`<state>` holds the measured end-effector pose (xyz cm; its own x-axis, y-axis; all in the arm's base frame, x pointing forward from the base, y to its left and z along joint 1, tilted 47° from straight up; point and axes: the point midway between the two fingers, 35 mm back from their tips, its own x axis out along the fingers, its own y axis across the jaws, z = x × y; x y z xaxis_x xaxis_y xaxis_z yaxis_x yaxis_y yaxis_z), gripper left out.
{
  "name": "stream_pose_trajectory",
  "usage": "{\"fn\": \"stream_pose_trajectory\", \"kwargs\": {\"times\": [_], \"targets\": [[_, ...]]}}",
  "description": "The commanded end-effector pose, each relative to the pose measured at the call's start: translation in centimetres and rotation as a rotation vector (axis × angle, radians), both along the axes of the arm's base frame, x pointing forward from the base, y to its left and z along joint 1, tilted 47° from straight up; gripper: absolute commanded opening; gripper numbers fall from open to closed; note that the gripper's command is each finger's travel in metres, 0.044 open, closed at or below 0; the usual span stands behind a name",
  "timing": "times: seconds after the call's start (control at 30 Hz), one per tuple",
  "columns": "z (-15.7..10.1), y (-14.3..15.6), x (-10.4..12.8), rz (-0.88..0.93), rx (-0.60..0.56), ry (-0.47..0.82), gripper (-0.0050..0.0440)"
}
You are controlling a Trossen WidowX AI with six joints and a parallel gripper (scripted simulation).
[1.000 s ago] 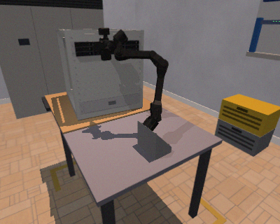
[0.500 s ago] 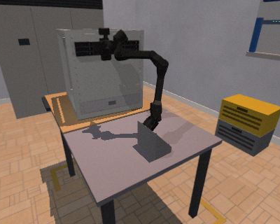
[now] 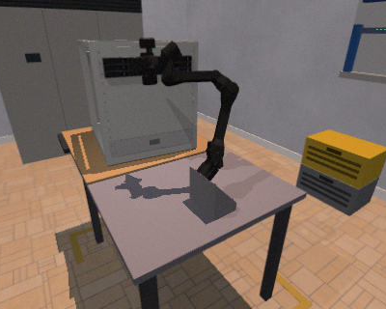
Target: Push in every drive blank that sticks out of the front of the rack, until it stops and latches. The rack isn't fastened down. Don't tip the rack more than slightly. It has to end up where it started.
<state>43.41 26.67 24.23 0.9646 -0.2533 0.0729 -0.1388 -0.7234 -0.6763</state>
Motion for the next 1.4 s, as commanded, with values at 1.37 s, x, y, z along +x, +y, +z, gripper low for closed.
{"fn": "stream_pose_trajectory", "kwargs": {"times": [1.37], "targets": [[-1.2,-2.5,0.9,-0.004,0.007,-0.008,-0.005]]}}
